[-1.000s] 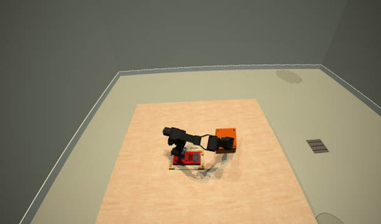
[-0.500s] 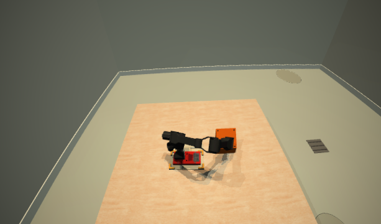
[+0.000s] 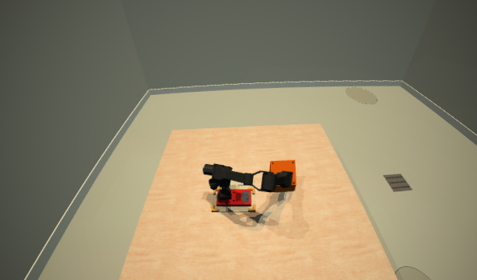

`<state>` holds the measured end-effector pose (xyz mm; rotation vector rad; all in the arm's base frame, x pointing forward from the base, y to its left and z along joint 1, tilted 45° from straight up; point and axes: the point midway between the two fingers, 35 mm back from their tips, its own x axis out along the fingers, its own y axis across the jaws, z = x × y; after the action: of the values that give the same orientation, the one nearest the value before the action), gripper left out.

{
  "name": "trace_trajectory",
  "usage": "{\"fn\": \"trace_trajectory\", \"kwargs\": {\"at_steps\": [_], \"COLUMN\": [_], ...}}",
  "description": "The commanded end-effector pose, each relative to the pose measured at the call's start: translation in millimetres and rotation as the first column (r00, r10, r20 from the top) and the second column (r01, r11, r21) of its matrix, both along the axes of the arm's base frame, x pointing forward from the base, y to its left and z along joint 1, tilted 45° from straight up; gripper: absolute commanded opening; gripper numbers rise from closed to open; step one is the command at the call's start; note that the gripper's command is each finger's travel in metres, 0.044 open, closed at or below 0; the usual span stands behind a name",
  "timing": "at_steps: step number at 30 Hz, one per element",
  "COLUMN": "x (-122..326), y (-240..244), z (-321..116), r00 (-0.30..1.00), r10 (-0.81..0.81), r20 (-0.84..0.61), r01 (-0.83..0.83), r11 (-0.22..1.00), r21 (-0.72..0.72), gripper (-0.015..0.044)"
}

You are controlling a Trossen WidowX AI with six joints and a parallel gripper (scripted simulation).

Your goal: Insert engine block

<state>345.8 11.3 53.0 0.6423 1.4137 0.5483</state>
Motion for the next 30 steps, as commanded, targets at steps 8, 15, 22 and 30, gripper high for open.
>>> {"fn": "trace_trajectory", "kwargs": {"at_steps": [8, 15, 22, 30], "x": [0.8, 1.3, 1.3, 1.4], "y": [0.5, 0.7, 0.8, 1.1], "z": [1.0, 1.7, 1.7, 1.4], "r00": [1.000, 0.976, 0.989, 1.000], "r10": [-0.022, -0.156, -0.109, 0.017], "r20": [-0.017, -0.150, -0.102, 0.022], "r01": [0.022, 0.160, 0.110, -0.018], "r11": [1.000, 0.987, 0.994, 1.000], "r21": [0.007, 0.012, 0.012, 0.002], "gripper": [0.0158, 0.0158, 0.0158, 0.0158]}}
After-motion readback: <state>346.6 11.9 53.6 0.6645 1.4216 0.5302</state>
